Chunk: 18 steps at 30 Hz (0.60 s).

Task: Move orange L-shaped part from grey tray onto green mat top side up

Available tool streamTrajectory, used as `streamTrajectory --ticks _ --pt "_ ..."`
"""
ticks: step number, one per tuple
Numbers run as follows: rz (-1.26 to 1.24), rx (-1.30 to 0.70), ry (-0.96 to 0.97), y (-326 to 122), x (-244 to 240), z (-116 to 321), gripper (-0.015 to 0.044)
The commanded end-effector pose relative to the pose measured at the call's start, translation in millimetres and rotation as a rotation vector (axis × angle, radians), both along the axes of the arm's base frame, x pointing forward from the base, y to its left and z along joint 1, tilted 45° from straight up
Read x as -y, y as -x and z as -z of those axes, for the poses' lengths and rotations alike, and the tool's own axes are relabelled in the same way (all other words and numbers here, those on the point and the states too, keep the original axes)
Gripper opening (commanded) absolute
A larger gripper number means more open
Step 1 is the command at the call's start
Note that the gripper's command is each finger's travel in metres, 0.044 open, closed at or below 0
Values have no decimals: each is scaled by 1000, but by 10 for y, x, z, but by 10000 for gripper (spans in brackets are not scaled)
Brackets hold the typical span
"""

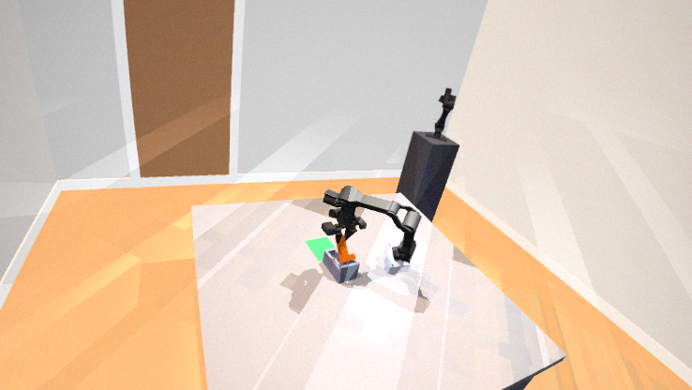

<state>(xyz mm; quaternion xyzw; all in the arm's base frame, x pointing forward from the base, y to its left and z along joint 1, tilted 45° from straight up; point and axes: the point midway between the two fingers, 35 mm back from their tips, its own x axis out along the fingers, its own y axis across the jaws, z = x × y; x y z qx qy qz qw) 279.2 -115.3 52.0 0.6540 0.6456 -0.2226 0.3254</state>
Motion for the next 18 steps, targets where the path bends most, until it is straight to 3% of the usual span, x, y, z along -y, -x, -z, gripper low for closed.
streamTrajectory --ticks 1,18 --pt "-5 1 6 1 29 -19 0" --pt "-5 2 8 -22 345 290 0"
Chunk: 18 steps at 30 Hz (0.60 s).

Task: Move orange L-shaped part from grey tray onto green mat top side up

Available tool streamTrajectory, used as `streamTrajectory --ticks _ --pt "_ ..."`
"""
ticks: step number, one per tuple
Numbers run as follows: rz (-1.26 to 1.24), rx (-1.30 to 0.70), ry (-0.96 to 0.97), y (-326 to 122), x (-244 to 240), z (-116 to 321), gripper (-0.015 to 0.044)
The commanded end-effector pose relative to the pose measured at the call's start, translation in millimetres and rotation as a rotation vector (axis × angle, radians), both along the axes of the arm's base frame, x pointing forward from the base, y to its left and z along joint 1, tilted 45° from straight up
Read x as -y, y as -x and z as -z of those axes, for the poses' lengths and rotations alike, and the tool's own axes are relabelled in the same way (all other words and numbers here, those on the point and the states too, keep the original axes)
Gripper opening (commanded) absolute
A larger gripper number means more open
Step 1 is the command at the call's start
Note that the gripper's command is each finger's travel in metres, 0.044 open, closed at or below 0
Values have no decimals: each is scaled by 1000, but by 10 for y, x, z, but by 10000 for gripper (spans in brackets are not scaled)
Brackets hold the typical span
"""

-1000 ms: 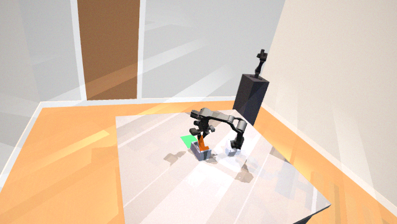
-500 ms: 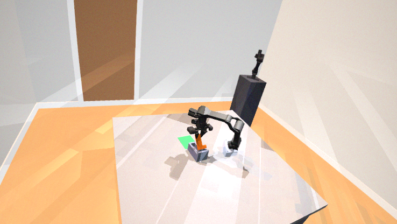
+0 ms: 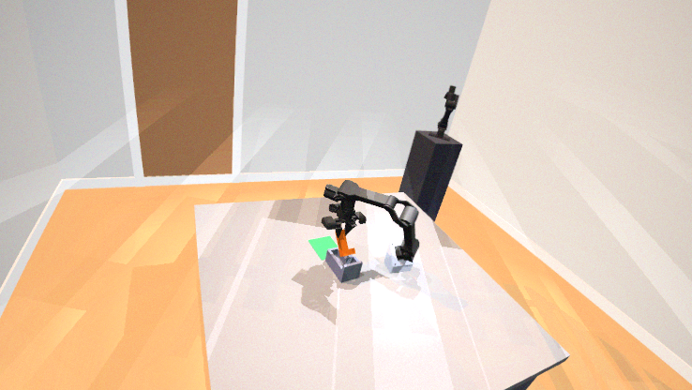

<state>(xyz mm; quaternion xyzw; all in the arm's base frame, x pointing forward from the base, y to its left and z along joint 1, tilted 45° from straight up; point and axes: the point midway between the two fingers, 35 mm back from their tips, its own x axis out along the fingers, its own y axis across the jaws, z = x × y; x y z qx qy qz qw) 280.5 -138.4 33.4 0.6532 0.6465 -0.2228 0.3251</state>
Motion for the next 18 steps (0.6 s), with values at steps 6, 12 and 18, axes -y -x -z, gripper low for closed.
streamTrajectory --ticks 6,12,18 --pt "-3 4 9 -16 291 275 0" --pt "-3 4 11 -27 471 444 0" --pt "-3 5 13 -42 657 617 0"
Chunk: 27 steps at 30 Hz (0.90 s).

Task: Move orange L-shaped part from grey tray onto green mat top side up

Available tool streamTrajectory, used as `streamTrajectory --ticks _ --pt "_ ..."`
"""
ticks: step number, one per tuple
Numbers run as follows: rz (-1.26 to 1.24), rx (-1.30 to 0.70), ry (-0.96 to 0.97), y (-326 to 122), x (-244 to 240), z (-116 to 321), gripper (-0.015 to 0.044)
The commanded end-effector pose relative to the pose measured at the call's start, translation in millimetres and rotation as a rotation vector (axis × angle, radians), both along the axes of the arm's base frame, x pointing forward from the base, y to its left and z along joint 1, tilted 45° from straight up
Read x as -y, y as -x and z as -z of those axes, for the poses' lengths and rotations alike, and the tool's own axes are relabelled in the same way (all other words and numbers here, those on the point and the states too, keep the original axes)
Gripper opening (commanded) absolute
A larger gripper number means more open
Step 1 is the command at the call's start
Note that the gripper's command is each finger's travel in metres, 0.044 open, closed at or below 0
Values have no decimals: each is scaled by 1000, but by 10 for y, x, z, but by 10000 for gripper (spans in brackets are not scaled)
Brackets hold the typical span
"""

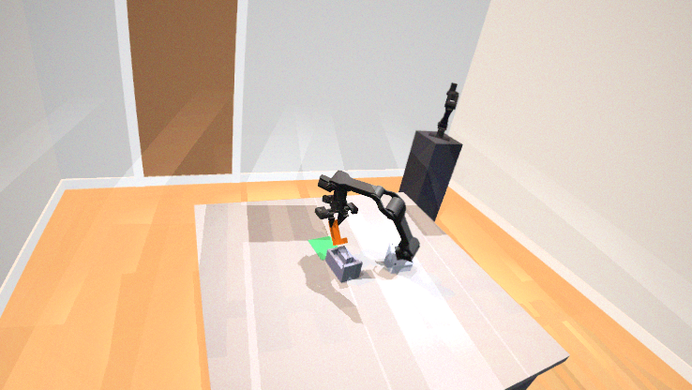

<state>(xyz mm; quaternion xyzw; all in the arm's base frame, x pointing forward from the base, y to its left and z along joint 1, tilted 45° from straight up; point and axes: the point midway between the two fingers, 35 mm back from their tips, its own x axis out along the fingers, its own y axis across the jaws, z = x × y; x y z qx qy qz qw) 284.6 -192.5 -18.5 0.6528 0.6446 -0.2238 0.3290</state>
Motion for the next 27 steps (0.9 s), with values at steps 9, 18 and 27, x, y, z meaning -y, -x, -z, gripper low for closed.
streamTrajectory --ticks 9,18,27 --pt "-3 1 7 -13 371 333 0" --pt "-3 1 8 -13 452 421 0" --pt "-3 1 8 -24 368 511 0"
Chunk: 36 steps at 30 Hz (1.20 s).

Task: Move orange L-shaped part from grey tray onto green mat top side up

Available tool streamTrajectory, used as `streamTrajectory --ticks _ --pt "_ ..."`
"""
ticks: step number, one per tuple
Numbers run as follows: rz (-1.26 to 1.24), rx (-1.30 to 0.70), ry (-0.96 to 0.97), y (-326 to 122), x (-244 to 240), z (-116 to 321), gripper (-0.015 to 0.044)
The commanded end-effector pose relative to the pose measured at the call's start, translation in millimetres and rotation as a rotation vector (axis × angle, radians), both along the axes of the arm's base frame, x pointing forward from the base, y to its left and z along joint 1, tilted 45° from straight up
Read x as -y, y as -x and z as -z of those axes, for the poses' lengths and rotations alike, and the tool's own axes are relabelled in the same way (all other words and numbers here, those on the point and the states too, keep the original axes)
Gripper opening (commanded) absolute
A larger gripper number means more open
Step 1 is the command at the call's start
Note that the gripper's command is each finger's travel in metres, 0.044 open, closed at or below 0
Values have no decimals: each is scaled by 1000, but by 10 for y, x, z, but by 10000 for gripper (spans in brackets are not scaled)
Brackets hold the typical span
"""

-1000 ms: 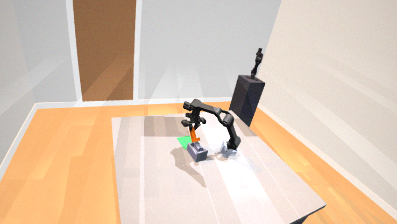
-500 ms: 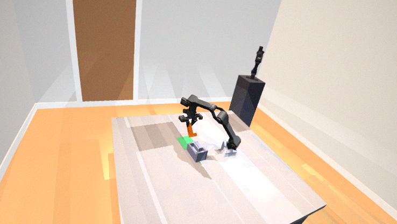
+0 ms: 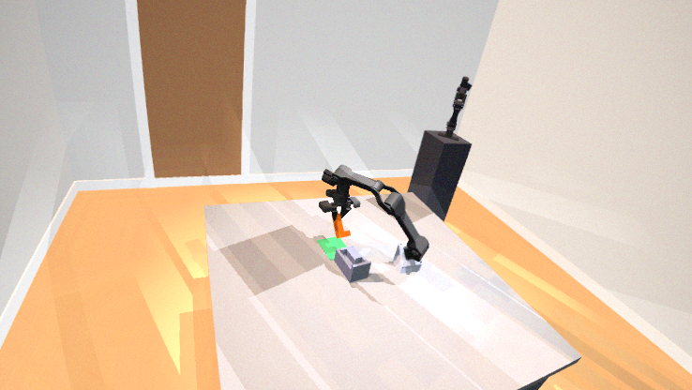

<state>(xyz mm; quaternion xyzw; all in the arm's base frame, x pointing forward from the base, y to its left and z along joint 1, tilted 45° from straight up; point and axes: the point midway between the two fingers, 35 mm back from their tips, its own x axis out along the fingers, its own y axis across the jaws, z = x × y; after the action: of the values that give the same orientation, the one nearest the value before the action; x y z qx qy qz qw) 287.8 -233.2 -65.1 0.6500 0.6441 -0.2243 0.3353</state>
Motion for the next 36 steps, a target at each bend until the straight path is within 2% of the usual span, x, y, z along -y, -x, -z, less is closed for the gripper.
streamTrajectory --ticks 1,36 --pt "2 -5 -3 6 -49 55 0" --pt "2 -4 -5 -34 -429 448 0"
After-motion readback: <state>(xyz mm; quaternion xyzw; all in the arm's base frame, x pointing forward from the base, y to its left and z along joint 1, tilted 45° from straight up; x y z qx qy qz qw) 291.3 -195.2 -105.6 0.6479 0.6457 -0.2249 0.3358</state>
